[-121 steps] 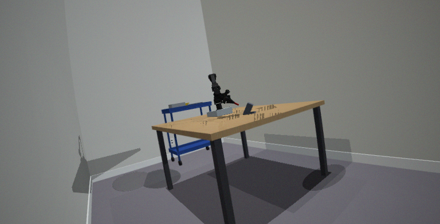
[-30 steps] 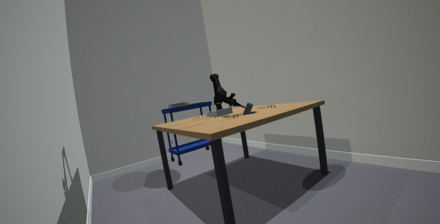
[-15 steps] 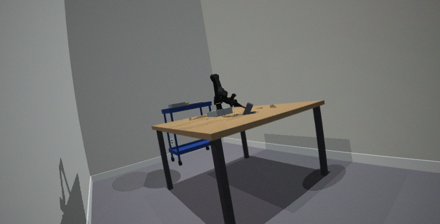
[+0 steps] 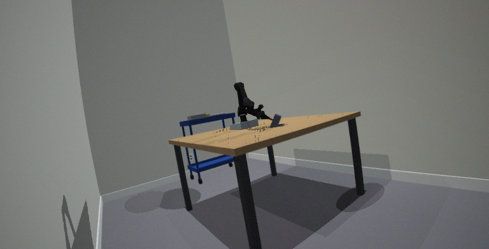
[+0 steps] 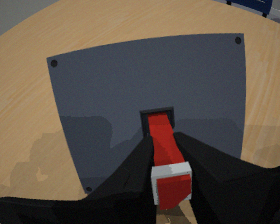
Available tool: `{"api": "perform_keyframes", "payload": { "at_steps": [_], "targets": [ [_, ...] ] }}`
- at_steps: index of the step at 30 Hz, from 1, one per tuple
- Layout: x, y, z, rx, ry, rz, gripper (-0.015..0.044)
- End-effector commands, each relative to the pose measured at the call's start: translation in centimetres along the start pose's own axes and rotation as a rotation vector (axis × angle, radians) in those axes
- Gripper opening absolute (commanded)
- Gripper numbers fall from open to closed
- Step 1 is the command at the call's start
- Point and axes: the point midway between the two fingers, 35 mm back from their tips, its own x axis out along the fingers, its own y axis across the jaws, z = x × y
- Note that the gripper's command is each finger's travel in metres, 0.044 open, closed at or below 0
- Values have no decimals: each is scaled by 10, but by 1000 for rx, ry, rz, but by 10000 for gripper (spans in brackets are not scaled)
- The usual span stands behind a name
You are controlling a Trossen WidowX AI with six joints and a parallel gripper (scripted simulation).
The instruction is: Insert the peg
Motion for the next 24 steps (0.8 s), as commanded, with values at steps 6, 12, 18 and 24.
{"api": "perform_keyframes", "payload": {
  "at_steps": [6, 12, 18, 24],
  "targets": [
    [7, -1, 0, 2, 2, -3, 0],
    [9, -1, 0, 2, 2, -3, 0],
    [9, 0, 0, 0, 0, 2, 0],
    [9, 0, 0, 0, 0, 2, 0]
  ]
}}
